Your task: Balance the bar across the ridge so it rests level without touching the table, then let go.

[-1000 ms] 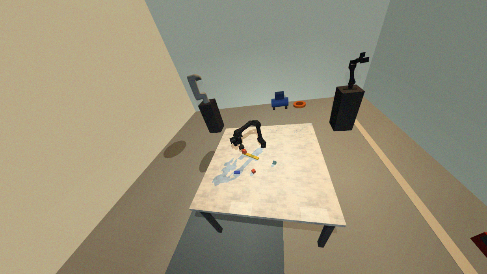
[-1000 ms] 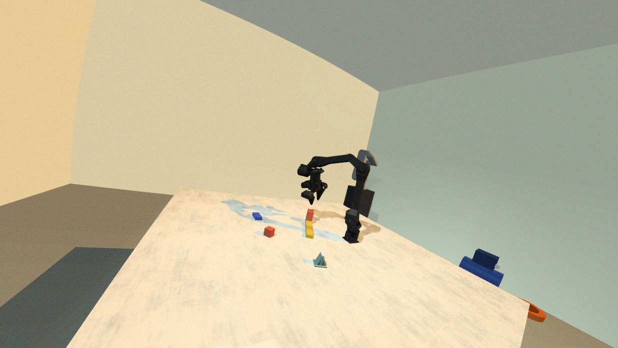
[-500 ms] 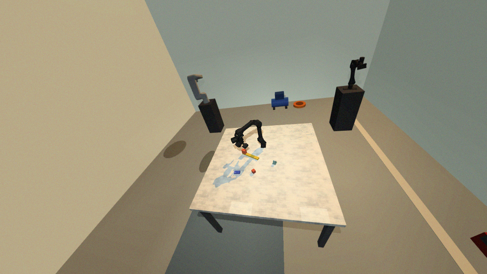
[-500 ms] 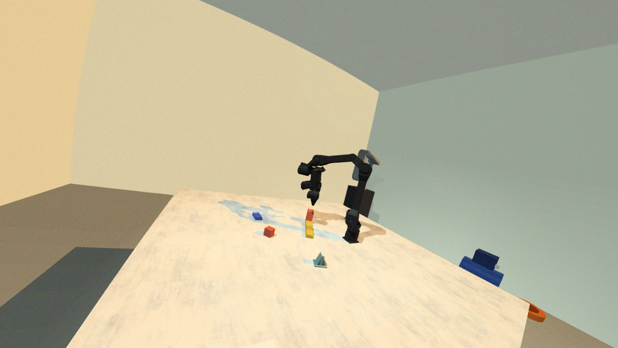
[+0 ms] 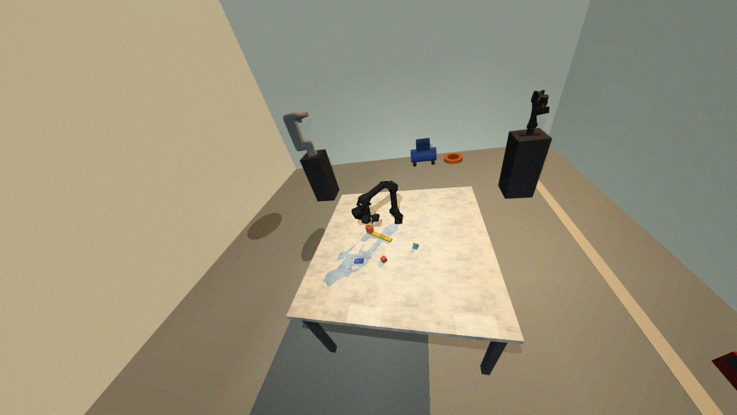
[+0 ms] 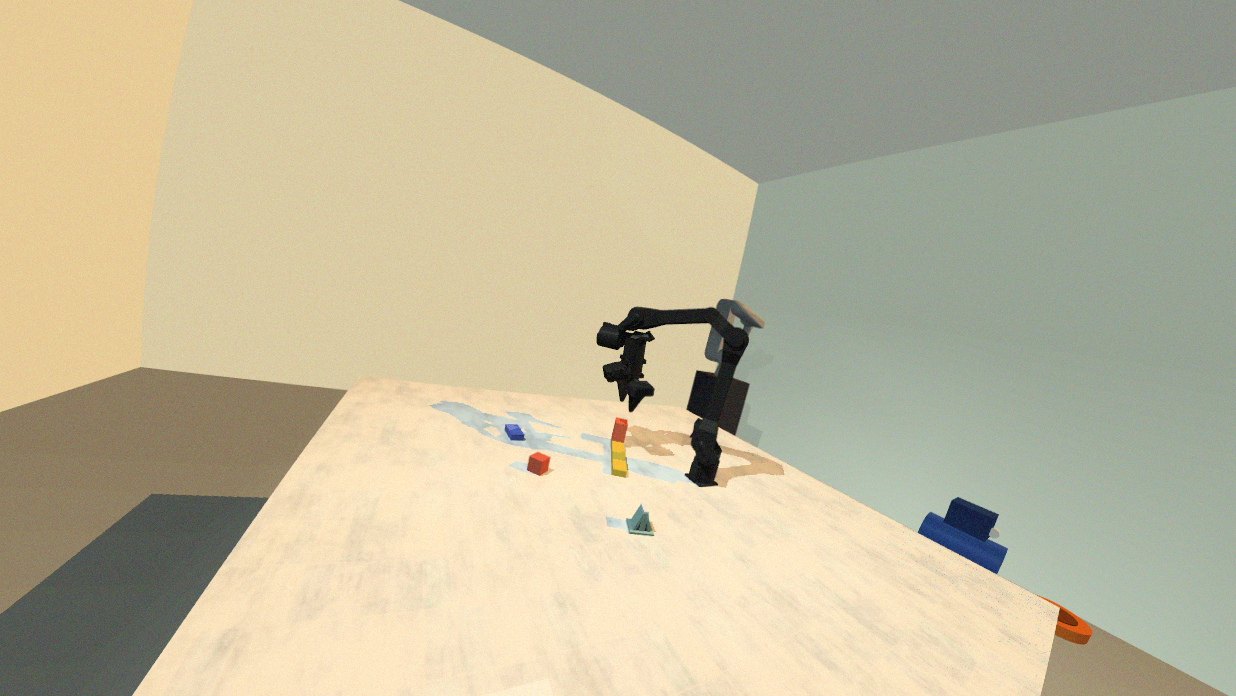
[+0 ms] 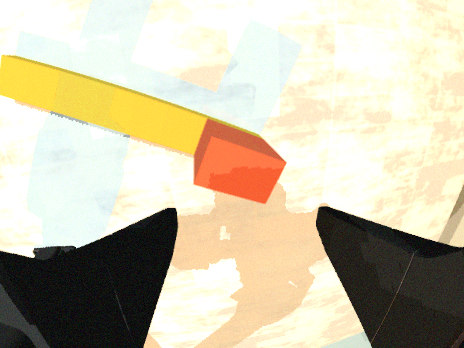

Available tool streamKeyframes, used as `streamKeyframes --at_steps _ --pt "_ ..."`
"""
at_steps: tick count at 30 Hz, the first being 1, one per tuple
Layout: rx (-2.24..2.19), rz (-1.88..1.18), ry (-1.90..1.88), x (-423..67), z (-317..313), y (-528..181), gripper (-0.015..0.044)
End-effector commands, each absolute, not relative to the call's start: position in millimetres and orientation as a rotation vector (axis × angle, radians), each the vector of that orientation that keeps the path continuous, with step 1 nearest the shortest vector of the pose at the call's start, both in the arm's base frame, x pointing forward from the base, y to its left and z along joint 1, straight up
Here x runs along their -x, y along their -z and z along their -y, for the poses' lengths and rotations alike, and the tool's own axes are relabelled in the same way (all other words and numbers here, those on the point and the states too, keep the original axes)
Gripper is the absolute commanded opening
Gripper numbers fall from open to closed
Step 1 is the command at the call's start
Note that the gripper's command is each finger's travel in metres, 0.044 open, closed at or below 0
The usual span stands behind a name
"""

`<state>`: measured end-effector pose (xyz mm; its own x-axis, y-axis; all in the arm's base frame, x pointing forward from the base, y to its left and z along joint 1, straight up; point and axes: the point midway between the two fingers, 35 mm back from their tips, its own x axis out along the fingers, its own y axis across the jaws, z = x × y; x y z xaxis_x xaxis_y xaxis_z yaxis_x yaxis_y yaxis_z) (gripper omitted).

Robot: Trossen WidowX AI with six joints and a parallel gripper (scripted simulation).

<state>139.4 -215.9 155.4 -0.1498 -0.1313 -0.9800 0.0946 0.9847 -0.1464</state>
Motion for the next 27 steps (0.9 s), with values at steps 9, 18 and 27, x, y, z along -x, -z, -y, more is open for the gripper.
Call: streamKeyframes --at_steps 9,18,27 --pt "0.290 -1.663 -0.150 -150.3 196.1 -160.2 0.0315" --pt "0.503 -1.590 -0.415 -157.9 180.5 -163.5 0.0315" --pt "0.721 -1.484 -0.667 -164.6 164.5 -167.0 0.0315"
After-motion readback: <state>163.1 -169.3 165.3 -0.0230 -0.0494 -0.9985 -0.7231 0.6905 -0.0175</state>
